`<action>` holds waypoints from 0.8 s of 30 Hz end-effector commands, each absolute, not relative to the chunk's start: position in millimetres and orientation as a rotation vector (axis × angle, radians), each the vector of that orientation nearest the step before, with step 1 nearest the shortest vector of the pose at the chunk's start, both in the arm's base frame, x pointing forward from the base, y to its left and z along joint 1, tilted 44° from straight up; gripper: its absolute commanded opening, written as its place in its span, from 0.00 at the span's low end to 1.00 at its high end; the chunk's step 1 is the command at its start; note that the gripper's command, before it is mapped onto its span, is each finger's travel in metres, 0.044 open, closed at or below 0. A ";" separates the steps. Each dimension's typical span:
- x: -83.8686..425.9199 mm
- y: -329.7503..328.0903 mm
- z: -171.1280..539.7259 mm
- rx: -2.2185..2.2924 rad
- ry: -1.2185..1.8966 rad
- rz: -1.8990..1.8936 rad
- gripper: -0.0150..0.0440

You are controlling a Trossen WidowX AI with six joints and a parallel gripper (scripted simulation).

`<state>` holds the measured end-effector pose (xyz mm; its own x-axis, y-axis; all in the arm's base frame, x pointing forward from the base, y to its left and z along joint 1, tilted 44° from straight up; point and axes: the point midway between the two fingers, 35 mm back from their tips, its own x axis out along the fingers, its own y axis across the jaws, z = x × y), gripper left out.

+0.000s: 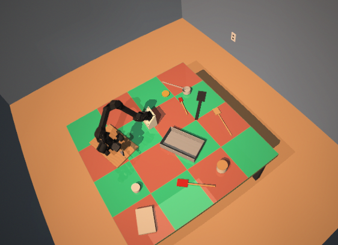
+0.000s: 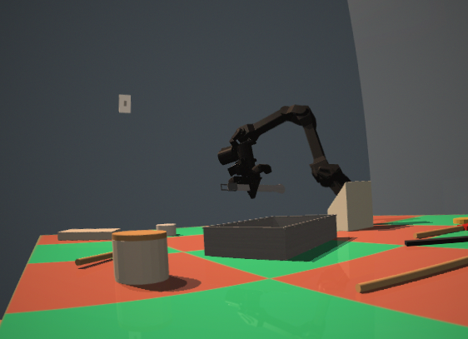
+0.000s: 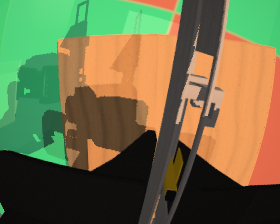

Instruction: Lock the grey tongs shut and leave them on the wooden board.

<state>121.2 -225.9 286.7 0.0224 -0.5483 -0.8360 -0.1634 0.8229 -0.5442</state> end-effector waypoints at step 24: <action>33.4 -212.3 315.1 -0.904 1.581 -0.235 0.00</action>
